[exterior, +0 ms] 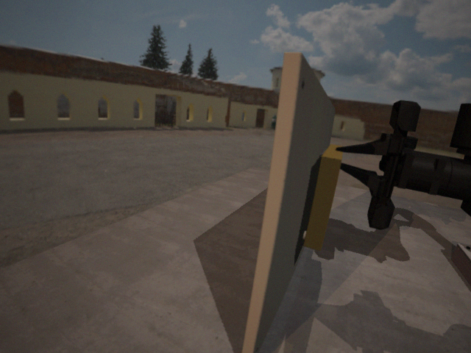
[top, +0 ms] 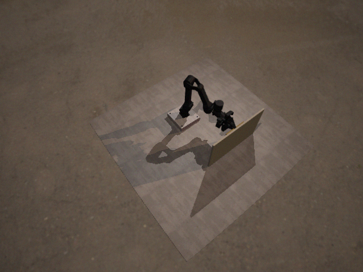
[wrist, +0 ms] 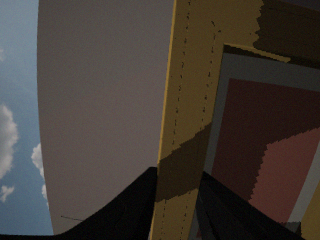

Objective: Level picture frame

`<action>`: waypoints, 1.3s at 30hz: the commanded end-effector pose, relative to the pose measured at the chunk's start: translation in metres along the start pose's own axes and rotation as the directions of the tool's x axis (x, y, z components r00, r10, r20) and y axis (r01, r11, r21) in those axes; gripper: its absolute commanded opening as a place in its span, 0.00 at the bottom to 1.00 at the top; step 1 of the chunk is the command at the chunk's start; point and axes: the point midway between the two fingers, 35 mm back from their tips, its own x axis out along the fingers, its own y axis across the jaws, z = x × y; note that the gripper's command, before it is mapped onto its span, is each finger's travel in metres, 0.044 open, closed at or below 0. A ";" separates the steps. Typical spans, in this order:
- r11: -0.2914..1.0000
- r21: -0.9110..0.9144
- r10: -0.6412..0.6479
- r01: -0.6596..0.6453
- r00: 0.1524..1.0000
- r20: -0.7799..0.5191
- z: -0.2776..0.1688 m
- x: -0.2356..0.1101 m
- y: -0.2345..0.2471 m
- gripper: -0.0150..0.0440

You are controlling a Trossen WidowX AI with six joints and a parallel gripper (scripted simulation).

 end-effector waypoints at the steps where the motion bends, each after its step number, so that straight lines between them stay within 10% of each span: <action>1: 1.000 0.027 -0.003 0.003 1.000 0.001 0.000 0.000 0.000 0.25; 5: 0.999 0.047 -0.003 0.003 1.000 0.001 0.000 0.000 0.000 0.25; 15: 1.000 0.026 0.000 0.000 1.000 0.000 0.000 0.000 0.000 0.69; 28: 0.909 -0.416 -0.010 0.008 1.000 -0.002 0.001 -0.098 -0.010 0.69; 39: 0.919 -0.394 -0.009 0.006 1.000 -0.006 -0.012 -0.123 0.010 0.69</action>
